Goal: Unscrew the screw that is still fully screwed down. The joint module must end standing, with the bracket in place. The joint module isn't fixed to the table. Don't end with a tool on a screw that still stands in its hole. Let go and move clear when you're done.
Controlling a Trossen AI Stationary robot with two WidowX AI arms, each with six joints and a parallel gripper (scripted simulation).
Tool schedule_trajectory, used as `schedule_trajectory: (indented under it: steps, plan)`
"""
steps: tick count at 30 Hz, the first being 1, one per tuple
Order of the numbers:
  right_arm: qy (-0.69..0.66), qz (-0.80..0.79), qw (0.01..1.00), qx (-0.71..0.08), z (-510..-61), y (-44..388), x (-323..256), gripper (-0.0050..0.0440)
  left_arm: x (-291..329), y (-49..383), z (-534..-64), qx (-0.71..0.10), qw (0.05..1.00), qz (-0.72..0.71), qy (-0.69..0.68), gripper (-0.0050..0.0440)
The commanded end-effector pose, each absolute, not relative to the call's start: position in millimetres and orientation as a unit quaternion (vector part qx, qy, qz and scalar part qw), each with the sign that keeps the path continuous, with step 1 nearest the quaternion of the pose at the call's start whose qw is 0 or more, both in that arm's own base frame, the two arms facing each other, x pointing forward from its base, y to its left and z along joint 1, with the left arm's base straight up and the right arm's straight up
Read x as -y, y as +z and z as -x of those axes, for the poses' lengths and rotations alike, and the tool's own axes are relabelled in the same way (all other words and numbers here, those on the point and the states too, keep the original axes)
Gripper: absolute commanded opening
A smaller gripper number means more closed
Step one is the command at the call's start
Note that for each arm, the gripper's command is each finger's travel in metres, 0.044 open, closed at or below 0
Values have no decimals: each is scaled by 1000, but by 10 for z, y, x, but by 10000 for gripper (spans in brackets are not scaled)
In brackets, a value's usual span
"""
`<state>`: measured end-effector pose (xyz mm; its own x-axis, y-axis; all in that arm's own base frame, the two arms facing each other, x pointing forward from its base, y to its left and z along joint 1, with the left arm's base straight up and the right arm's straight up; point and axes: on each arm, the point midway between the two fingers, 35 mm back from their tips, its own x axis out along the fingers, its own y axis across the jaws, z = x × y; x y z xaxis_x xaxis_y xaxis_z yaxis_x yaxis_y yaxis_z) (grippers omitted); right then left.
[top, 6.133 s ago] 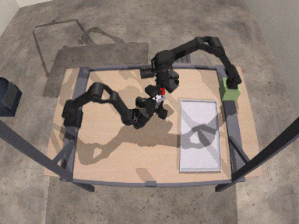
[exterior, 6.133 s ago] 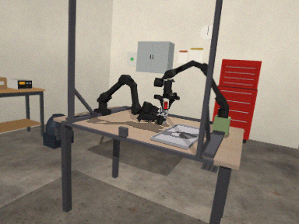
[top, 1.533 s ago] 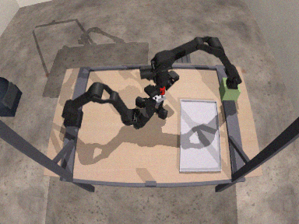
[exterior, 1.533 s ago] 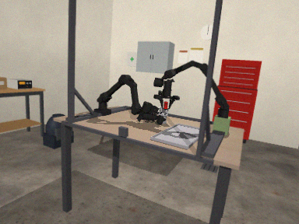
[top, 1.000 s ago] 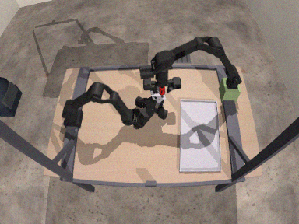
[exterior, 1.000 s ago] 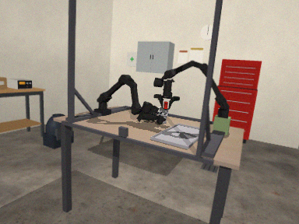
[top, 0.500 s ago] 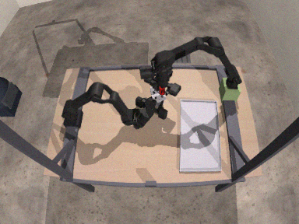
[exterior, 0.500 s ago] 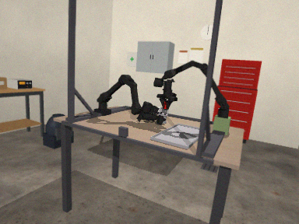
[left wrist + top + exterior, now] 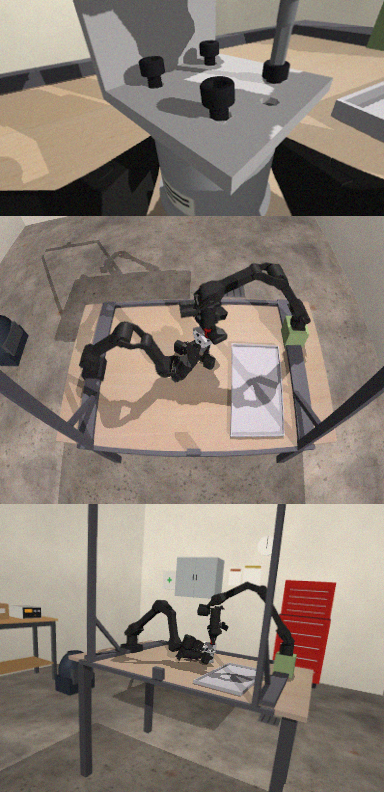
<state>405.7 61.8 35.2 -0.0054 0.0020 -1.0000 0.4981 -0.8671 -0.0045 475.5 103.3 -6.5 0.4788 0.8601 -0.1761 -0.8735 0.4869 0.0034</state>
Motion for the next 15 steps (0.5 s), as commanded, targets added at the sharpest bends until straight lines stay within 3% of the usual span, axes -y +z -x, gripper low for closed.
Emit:
schedule_trajectory:
  steps: [1,15]
  plan:
    - [-673,-704,162,-158,-4106,526,-633,250,-1049,42,-4798,-65,859,51,505,245]
    - [-680,-707,139,-138,-4113,497,-632,250,-1049,42,-4798,-65,859,51,505,245]
